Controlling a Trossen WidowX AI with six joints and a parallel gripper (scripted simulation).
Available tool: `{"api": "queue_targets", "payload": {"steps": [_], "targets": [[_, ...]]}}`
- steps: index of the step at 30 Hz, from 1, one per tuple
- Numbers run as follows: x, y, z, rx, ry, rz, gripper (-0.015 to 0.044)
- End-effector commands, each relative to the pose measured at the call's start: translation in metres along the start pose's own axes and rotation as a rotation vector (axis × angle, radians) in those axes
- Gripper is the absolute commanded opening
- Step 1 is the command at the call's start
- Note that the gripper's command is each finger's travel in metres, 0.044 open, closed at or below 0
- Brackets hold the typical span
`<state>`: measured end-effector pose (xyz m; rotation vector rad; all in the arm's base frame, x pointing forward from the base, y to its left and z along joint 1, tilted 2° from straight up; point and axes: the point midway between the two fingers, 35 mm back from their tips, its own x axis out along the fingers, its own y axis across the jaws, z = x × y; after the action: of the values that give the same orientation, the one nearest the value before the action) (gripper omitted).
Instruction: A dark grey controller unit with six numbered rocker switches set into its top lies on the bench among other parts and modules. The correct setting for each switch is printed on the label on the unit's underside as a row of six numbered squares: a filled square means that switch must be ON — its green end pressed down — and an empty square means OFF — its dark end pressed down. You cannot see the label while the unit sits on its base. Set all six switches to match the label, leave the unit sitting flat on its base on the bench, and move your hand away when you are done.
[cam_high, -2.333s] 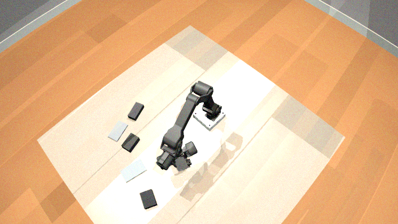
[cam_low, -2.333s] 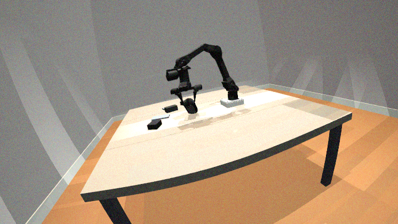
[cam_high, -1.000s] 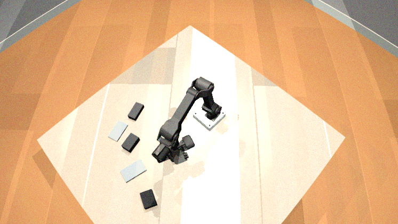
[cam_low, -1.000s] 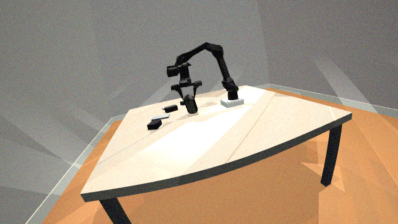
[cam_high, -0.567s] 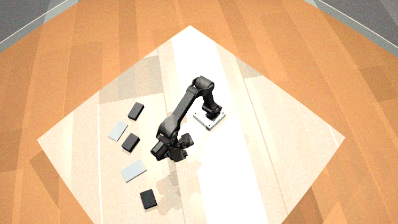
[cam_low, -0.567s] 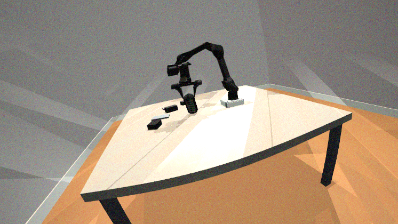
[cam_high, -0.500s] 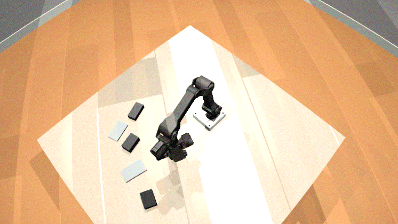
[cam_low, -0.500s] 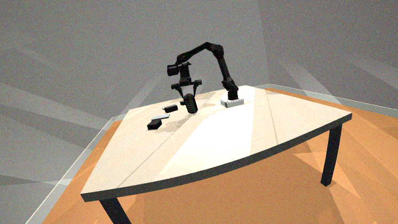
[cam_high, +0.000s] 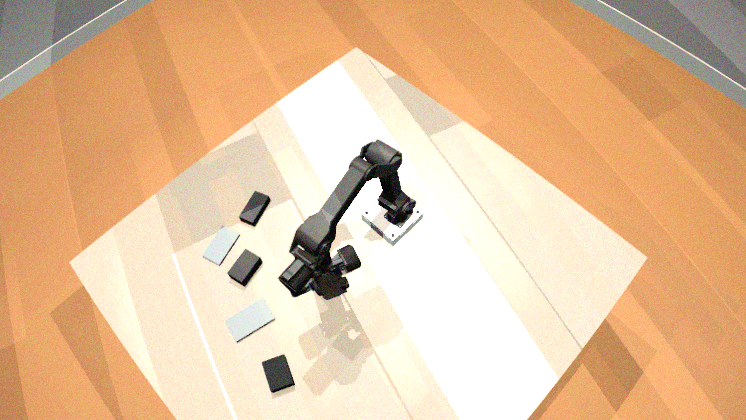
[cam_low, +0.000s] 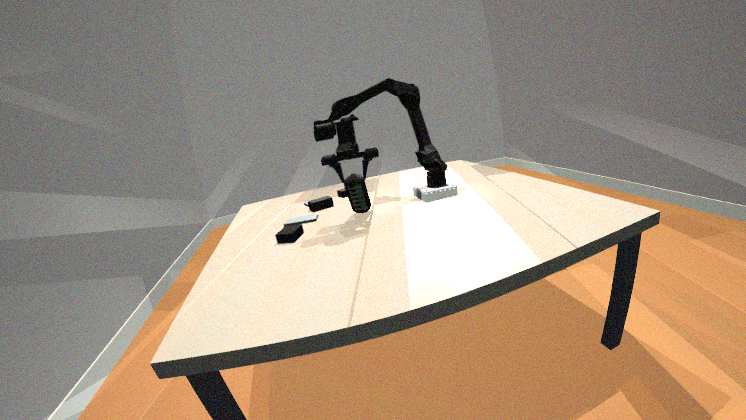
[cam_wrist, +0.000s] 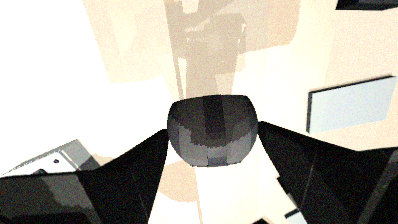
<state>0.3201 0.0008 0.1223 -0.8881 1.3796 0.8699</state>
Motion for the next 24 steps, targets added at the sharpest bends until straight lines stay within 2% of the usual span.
{"api": "queue_targets", "payload": {"steps": [1, 24], "targets": [[-0.001, 0.0, -0.007, 0.001, 0.012, 0.002, 0.0338], [-0.004, 0.0, -0.025, 0.001, 0.013, 0.002, 0.0338]]}}
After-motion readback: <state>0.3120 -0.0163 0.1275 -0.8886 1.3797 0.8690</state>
